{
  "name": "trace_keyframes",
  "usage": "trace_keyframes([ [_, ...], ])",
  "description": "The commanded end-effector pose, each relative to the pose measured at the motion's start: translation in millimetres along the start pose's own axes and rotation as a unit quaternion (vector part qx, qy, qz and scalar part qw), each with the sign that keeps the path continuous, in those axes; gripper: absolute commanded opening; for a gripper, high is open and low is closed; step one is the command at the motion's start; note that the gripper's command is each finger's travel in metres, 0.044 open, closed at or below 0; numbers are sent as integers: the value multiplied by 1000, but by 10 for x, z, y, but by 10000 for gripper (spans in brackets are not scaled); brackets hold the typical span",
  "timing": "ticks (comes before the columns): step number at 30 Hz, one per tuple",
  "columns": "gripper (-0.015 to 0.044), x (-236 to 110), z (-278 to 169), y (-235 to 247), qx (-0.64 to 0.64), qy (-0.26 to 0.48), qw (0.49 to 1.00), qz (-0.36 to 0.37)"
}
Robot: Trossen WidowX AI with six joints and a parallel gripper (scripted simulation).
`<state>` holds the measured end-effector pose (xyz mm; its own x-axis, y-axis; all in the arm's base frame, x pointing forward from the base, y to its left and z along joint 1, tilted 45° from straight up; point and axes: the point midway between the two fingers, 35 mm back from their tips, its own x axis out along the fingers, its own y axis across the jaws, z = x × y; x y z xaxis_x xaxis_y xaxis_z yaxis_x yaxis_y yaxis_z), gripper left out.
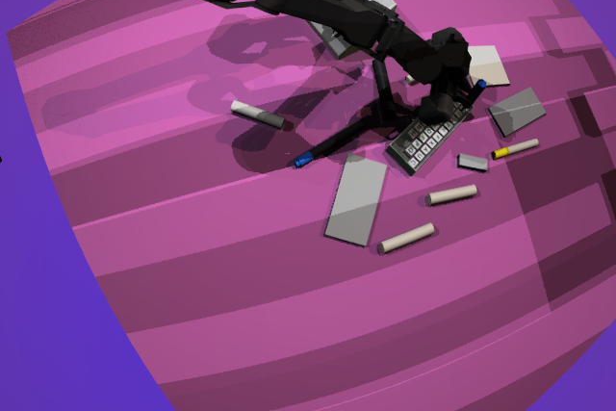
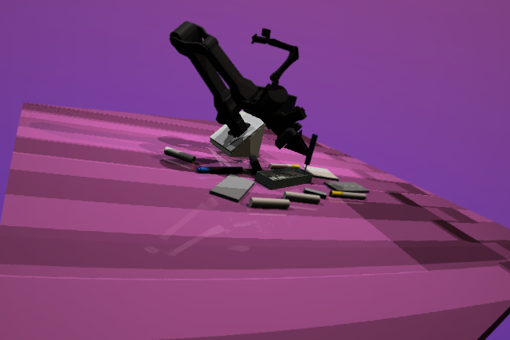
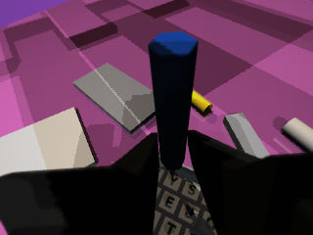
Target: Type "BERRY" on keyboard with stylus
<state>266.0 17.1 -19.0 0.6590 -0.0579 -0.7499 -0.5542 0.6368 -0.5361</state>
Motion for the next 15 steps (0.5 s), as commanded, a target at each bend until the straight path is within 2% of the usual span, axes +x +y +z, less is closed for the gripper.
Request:
trace_keyframes([
  [1, 81, 15, -14, 14, -3, -1, 1000, 3],
  [15, 81, 53, -82, 14, -3, 0, 1000, 3],
])
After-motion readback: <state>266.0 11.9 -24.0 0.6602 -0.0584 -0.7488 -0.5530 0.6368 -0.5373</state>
